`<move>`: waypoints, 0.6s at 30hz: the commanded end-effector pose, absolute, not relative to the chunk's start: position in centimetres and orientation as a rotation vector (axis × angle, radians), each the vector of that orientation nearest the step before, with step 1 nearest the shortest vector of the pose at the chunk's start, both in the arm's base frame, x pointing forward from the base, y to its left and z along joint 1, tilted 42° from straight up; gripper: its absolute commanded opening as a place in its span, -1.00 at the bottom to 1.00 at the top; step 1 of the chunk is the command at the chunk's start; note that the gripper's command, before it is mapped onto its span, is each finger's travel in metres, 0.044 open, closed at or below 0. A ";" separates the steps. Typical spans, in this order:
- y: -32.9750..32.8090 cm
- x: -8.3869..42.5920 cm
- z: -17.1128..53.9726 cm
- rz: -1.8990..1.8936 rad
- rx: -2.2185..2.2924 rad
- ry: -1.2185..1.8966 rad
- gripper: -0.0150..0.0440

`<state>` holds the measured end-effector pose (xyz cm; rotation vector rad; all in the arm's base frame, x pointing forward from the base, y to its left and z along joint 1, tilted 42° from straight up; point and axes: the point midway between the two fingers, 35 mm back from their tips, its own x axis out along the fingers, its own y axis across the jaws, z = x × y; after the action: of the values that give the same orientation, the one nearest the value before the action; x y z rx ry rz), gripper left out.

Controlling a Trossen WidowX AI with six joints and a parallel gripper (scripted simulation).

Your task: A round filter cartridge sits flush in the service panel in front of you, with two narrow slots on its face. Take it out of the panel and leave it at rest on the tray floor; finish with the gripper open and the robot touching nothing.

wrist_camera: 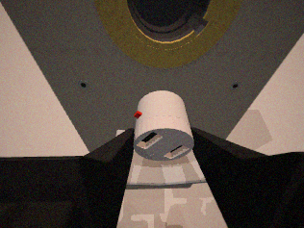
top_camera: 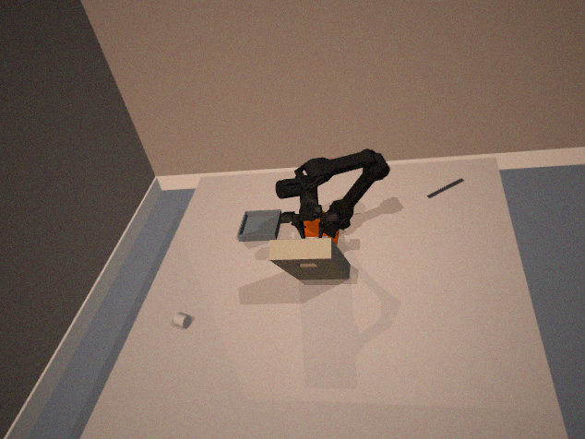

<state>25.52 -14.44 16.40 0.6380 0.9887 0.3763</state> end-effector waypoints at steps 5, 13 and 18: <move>-16.4 25.0 18.6 0.307 0.657 0.960 -0.49; -19.3 22.0 22.4 0.151 0.692 0.907 -0.49; -20.0 21.5 22.9 0.125 0.699 0.899 -0.49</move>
<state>21.75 -19.60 22.56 0.6972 0.9008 0.1403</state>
